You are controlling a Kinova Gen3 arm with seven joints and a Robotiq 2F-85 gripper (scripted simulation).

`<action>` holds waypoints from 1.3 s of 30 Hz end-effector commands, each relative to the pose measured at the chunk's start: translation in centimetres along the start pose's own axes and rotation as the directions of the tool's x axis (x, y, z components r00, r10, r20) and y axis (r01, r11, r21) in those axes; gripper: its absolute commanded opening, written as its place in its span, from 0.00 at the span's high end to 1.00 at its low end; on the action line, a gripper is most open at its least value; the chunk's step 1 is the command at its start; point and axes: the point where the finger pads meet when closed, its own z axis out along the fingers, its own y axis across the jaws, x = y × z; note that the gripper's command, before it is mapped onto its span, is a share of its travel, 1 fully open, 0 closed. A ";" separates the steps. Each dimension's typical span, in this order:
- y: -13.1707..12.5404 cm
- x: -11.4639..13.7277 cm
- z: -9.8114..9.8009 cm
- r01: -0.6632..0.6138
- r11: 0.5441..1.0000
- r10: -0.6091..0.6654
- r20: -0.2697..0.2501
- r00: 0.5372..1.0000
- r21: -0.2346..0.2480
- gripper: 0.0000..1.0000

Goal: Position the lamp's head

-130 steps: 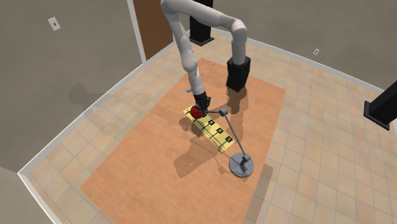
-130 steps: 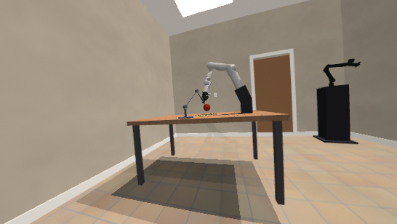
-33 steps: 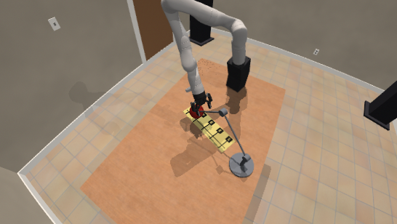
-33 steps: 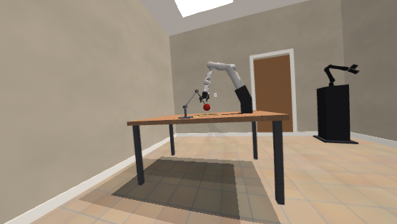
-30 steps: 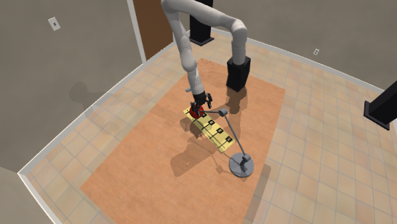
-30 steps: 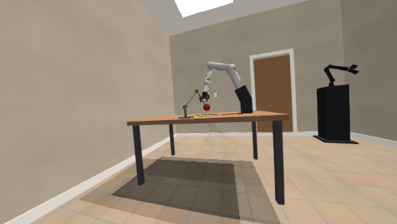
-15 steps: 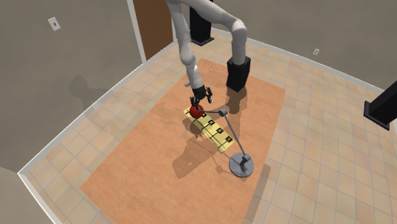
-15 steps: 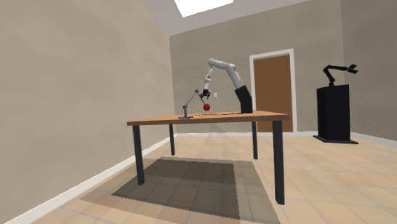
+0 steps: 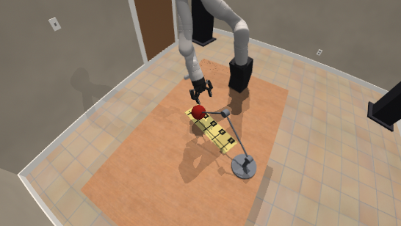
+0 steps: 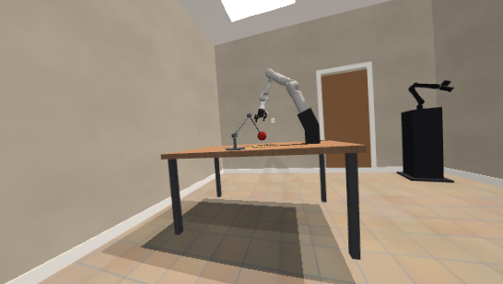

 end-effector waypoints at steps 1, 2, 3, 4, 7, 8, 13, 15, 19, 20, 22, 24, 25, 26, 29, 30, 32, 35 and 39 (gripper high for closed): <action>-0.5 0.4 -1.8 0.000 1.000 0.000 -0.015 1.000 0.018 0.00; -0.5 0.4 -2.1 0.000 1.000 0.000 -0.014 1.000 0.017 0.00; -0.4 0.3 -2.5 0.000 1.000 0.000 -0.013 1.000 0.016 0.00; -0.4 0.3 -2.9 0.000 1.000 0.000 -0.012 1.000 0.015 0.00; -0.3 0.3 -3.2 0.000 1.000 0.000 -0.012 1.000 0.014 0.00; -0.4 0.3 -3.3 0.000 1.000 0.000 -0.011 1.000 0.013 0.00; -0.5 0.4 -3.6 0.001 1.000 0.000 -0.006 1.000 0.007 0.00; -0.6 0.5 -3.8 0.001 1.000 -0.001 -0.004 1.000 0.005 0.00; -0.7 0.5 -4.0 0.001 1.000 -0.001 -0.001 1.000 0.001 0.00; -0.8 0.6 -4.1 0.001 1.000 -0.001 0.000 1.000 0.000 0.00; -0.8 0.6 -4.2 0.001 1.000 -0.001 0.002 1.000 -0.002 0.00; -0.8 0.6 -4.2 0.001 1.000 -0.001 0.002 1.000 -0.002 0.00; -0.8 0.6 -4.2 0.001 1.000 -0.001 0.002 1.000 -0.002 0.00; -0.8 0.6 -4.2 0.001 1.000 -0.001 0.002 1.000 -0.002 0.00; -0.8 0.6 -4.2 0.001 1.000 -0.001 0.002 1.000 -0.003 0.00; -0.8 0.6 -4.2 0.001 1.000 -0.001 0.002 1.000 -0.003 0.00; -0.8 0.6 -4.2 0.001 1.000 -0.001 0.003 1.000 -0.003 0.00; -0.7 0.6 -4.2 0.001 1.000 -0.001 0.003 1.000 -0.004 0.00; -0.7 0.6 -4.2 0.002 1.000 -0.002 0.003 1.000 -0.004 0.00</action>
